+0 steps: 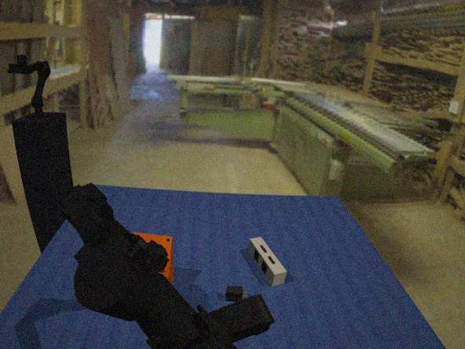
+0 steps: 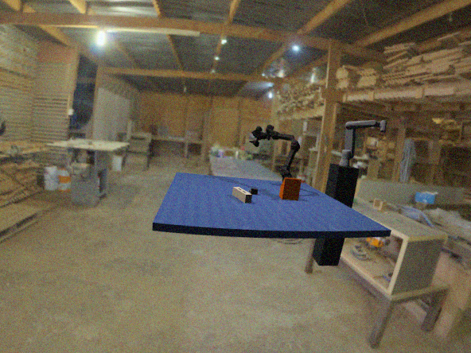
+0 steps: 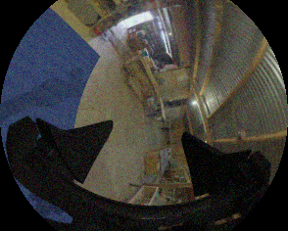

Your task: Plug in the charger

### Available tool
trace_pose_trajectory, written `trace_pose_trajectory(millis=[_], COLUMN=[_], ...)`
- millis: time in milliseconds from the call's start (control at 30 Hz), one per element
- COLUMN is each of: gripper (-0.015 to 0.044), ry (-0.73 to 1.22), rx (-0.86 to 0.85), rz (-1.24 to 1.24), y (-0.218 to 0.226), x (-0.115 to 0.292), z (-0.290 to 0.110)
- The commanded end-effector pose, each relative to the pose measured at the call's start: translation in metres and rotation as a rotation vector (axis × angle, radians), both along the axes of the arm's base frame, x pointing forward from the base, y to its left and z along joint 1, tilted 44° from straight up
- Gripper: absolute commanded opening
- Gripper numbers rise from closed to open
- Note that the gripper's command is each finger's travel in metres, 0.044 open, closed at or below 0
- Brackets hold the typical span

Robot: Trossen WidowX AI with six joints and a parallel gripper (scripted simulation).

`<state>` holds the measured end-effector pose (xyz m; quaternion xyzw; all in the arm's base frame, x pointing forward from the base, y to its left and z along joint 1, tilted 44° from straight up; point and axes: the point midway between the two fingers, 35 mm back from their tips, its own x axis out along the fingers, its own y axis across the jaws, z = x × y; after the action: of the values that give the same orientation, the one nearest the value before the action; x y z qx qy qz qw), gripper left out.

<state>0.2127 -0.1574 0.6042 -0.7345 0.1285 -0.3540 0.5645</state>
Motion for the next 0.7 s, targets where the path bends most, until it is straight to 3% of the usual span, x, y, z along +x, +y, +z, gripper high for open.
trace_pose_trajectory(millis=[0,667], gripper=[0.044,0.044], ry=[0.027,0.17], rx=[0.069,0.677], rz=[0.045,0.173], y=[-0.003,0.003], x=[0.019,0.129], z=[-0.019,-0.17])
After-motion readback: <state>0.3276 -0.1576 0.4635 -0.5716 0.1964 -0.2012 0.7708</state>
